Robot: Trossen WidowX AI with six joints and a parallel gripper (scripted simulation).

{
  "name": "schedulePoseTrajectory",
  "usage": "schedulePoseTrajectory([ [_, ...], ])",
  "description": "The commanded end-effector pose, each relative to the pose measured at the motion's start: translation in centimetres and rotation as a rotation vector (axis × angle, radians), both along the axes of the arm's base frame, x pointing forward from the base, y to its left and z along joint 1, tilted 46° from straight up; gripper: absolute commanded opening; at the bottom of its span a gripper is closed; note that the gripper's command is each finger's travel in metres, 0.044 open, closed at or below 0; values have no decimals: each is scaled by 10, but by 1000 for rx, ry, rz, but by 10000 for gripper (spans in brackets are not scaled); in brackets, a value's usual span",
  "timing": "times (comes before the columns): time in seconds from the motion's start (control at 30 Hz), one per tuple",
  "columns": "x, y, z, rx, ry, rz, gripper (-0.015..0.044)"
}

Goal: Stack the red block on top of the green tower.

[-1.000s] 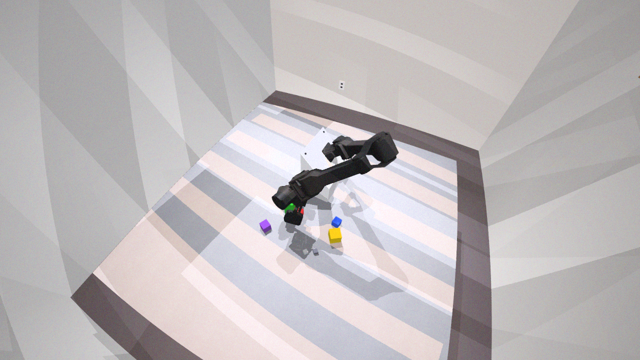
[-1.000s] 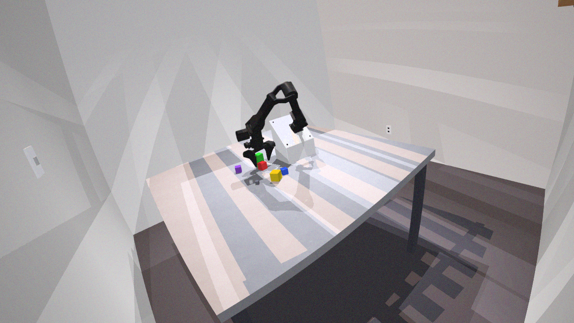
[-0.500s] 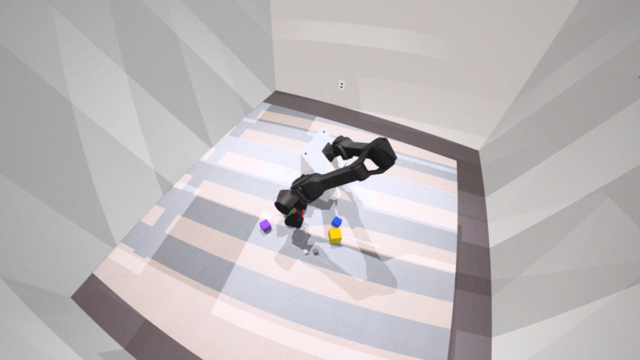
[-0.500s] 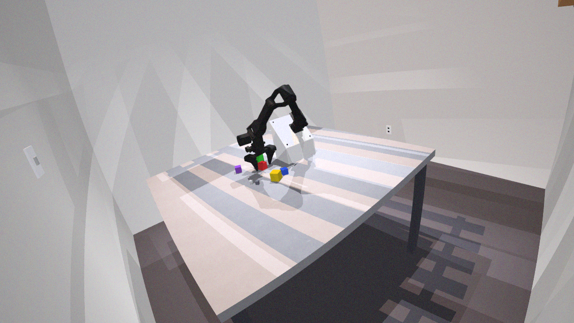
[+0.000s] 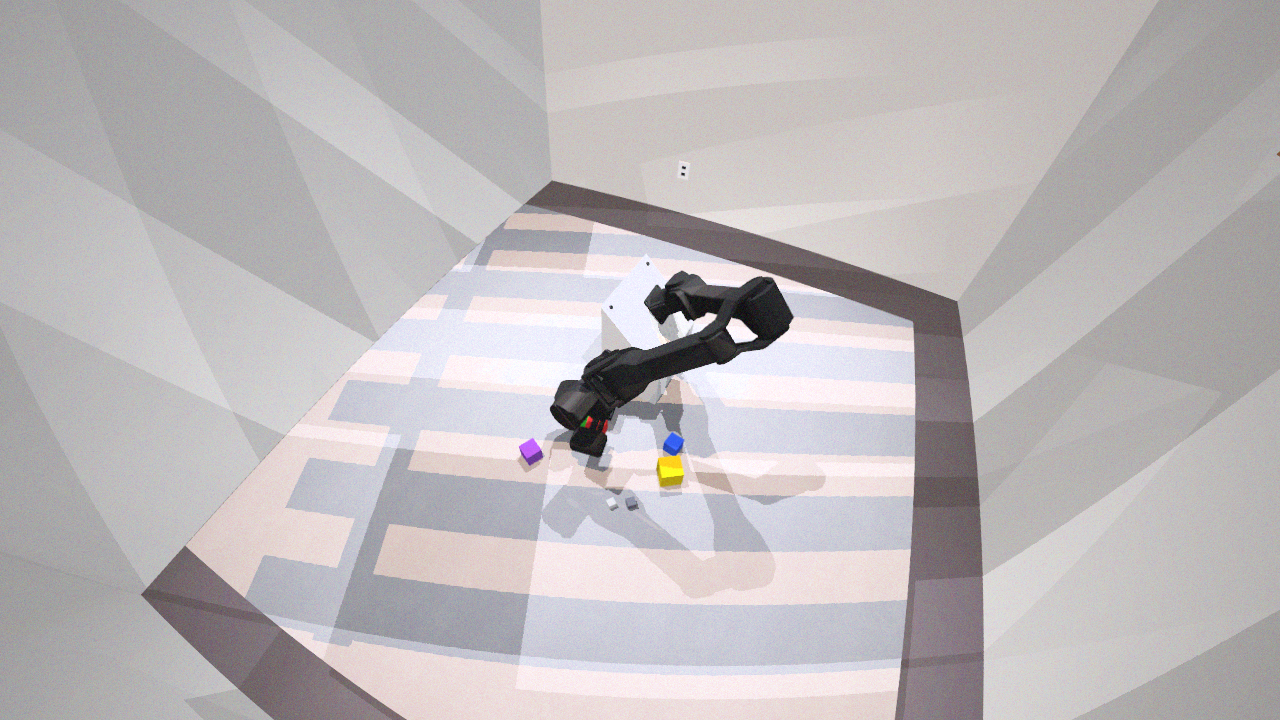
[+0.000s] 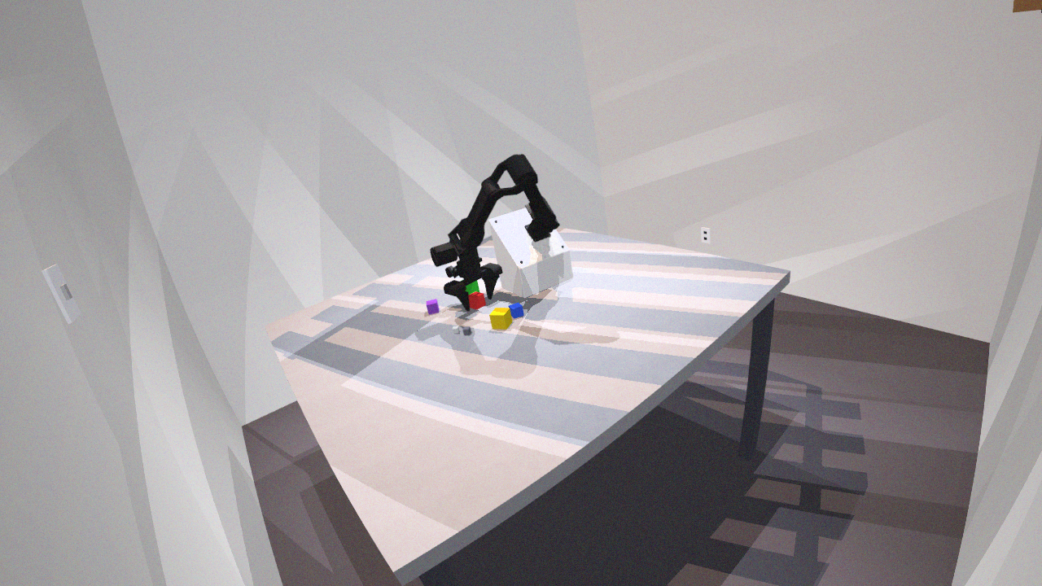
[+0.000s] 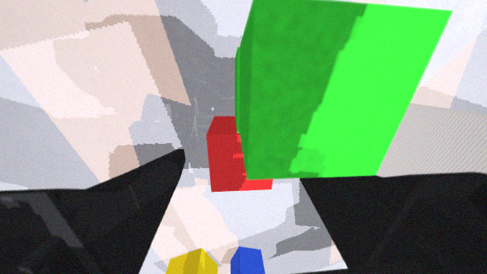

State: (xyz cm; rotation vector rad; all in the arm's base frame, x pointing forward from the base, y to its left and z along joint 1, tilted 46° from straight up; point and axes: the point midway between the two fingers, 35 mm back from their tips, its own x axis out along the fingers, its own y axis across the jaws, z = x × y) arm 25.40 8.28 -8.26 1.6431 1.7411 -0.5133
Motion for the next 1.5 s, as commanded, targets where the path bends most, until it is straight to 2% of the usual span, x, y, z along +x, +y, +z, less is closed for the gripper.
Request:
schedulePoseTrajectory([
  [0.0,0,0,1,5,1,-3,361],
  [0.27,0,0,1,5,1,-3,151],
  [0.5,0,0,1,5,1,-3,105],
  [0.63,0,-5,6,4,1,-3,0],
  [1.47,-3,-86,83,0,0,-3,0],
])
